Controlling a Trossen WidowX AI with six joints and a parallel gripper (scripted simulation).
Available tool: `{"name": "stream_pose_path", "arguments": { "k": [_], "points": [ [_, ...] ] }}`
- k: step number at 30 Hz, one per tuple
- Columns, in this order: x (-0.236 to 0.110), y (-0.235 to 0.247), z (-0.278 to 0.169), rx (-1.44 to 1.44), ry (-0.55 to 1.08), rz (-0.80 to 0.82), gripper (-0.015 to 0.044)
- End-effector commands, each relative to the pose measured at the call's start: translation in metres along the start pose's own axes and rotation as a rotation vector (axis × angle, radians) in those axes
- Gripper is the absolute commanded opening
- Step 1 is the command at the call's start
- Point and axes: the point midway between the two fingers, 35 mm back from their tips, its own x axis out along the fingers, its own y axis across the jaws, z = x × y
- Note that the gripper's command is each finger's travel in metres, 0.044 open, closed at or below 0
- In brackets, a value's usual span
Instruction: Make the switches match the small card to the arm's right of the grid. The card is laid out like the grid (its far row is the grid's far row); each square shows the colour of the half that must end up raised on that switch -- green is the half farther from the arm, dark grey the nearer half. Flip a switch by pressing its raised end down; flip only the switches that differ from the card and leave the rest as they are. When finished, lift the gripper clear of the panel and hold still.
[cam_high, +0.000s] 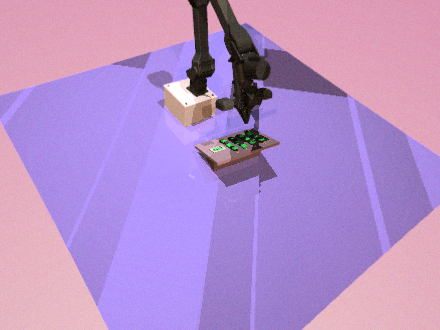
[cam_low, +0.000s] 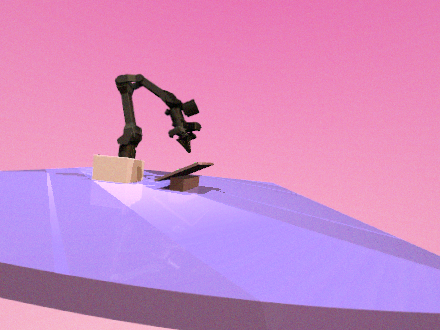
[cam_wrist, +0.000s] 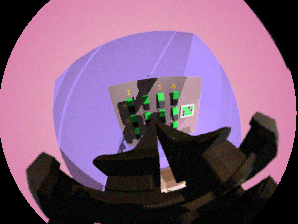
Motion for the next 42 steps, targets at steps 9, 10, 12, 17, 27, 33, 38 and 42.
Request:
{"name": "stream_pose_path", "arguments": {
  "k": [9, 10, 12, 17, 27, 33, 38, 42],
  "points": [
    [0.025, 0.040, -0.015, 0.002, 0.018, 0.001, 0.0000],
    [0.031, 0.040, -0.015, 0.002, 0.022, 0.001, 0.0000],
    [0.033, 0.040, -0.015, 0.002, 0.023, 0.001, 0.0000],
    [0.034, 0.040, -0.015, 0.002, 0.023, 0.001, 0.0000],
    [0.048, 0.040, -0.015, 0.002, 0.023, 0.002, 0.0000],
    [0.057, 0.040, -0.015, 0.002, 0.023, 0.002, 0.0000],
    [0.057, 0.040, -0.015, 0.002, 0.023, 0.002, 0.0000],
    [0.057, 0.040, -0.015, 0.002, 0.023, 0.002, 0.0000]
  ]
}}
